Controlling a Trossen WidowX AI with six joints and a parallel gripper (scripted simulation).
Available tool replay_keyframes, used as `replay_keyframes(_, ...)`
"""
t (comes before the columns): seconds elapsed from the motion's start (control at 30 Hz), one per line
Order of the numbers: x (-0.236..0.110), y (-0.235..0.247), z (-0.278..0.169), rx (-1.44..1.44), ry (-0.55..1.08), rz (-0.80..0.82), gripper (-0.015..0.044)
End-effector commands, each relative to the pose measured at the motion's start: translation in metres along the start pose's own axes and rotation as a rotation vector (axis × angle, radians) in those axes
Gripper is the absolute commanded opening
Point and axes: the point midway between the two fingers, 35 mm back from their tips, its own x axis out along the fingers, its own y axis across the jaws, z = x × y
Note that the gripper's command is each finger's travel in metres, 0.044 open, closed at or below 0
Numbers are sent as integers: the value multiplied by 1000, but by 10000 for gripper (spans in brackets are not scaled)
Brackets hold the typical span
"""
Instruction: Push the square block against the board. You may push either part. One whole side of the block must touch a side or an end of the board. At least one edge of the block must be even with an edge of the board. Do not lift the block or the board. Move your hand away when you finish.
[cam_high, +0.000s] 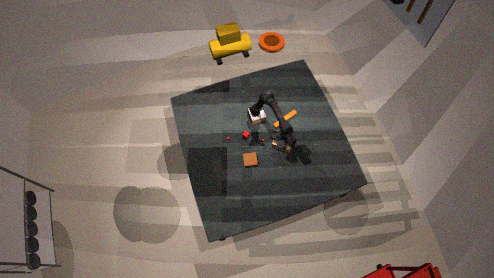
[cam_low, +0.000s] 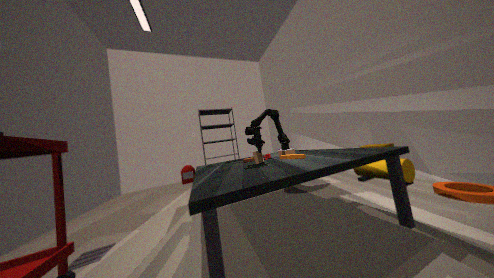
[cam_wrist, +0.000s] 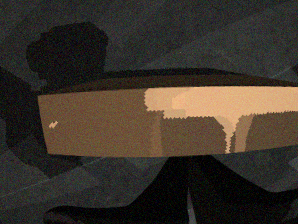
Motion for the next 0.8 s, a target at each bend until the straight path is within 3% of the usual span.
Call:
replay_keyframes(0.0, 1, 0, 5, -1, -2, -5, 0)
replay_keyframes(0.77, 1, -1, 27, -1, -3, -5, 0)
